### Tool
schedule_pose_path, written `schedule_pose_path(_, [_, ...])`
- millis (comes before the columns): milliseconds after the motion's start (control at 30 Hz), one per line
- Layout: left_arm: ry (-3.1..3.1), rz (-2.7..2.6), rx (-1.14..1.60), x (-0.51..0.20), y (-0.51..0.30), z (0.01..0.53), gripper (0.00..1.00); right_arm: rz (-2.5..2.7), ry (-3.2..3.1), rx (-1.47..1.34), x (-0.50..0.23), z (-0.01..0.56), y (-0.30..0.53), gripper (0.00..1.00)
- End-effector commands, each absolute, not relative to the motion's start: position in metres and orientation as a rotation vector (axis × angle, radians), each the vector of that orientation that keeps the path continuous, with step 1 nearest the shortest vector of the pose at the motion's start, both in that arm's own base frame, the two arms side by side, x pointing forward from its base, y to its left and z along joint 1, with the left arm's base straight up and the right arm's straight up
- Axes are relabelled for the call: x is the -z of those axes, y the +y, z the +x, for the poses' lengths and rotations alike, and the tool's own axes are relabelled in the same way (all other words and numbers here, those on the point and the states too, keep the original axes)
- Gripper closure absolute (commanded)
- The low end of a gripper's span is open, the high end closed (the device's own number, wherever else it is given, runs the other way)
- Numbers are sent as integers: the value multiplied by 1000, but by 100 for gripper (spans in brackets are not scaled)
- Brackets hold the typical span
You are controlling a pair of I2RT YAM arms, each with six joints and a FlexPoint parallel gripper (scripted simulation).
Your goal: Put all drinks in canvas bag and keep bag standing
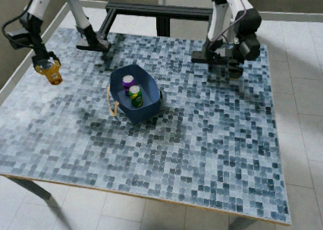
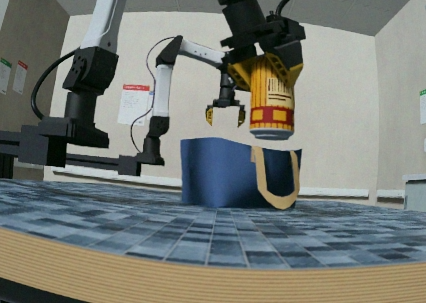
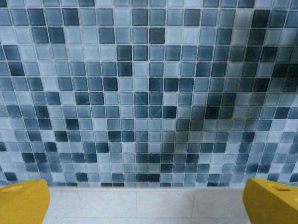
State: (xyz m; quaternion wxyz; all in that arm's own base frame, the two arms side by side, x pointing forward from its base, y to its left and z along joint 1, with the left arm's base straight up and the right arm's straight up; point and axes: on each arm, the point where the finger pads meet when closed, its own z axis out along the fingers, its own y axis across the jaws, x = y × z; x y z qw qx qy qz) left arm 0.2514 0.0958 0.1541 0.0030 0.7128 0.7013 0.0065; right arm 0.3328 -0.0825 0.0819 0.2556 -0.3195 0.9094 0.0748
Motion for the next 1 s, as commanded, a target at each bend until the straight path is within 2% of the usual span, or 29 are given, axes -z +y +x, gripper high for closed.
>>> schedule_pose_path(0, [2165, 2226, -117, -169, 97, 260, 0, -870, 2382, -152, -103, 343, -84, 33])
schedule_pose_path(967, [2165, 2226, -117, -169, 97, 260, 0, -870, 2406, -184, -166, 340, -78, 33])
